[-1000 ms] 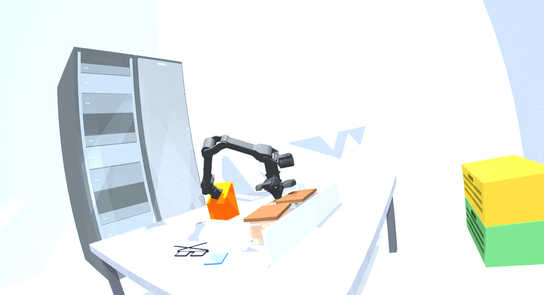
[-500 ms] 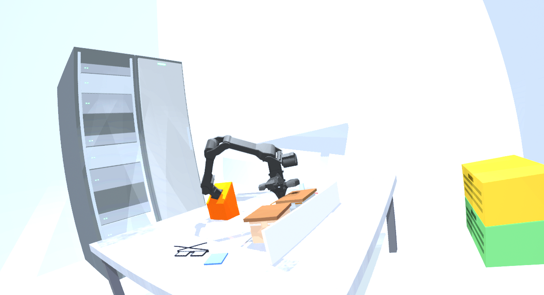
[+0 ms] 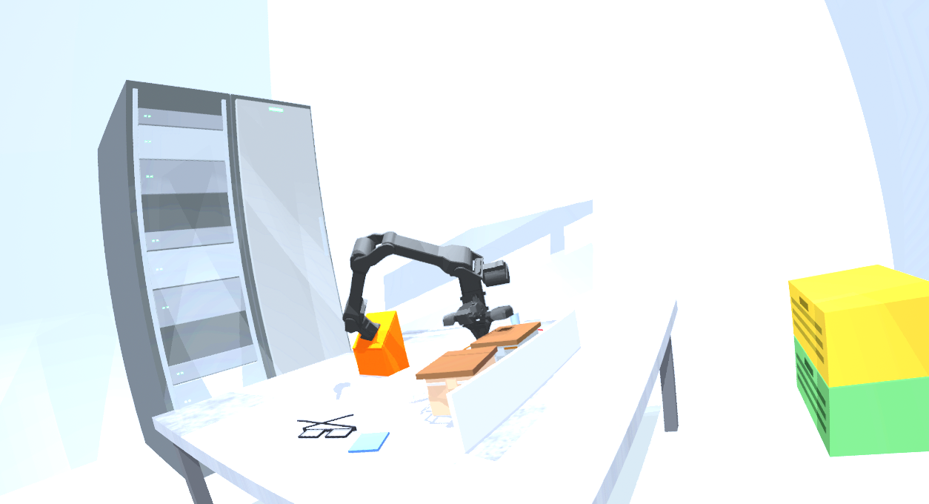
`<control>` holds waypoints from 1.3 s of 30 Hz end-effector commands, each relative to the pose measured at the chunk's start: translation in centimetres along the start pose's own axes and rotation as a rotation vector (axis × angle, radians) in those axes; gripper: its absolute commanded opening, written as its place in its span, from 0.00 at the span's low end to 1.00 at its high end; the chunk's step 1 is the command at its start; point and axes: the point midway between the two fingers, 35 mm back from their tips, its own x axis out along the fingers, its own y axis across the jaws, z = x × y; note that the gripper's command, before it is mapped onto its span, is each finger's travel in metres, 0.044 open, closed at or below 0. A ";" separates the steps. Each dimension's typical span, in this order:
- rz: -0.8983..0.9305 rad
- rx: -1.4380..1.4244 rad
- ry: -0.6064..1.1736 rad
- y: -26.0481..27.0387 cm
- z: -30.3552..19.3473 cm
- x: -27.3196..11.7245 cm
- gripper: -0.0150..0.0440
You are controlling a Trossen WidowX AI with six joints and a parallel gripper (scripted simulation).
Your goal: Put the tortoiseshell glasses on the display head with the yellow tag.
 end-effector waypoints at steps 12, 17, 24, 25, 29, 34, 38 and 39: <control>0.002 -0.003 -0.003 0.1 0.1 0.2 0.25; 0.002 -0.003 -0.003 0.1 0.1 0.6 0.25; 0.002 -0.003 -0.003 0.2 0.1 0.6 0.25; 0.002 -0.003 -0.003 0.2 0.1 0.6 0.25; 0.003 0.002 0.001 0.2 0.1 0.5 0.30; 0.003 0.002 0.001 0.2 0.1 0.5 0.44; 0.003 0.002 0.001 0.2 0.1 0.5 0.44; 0.003 0.002 0.001 0.2 0.1 0.5 0.44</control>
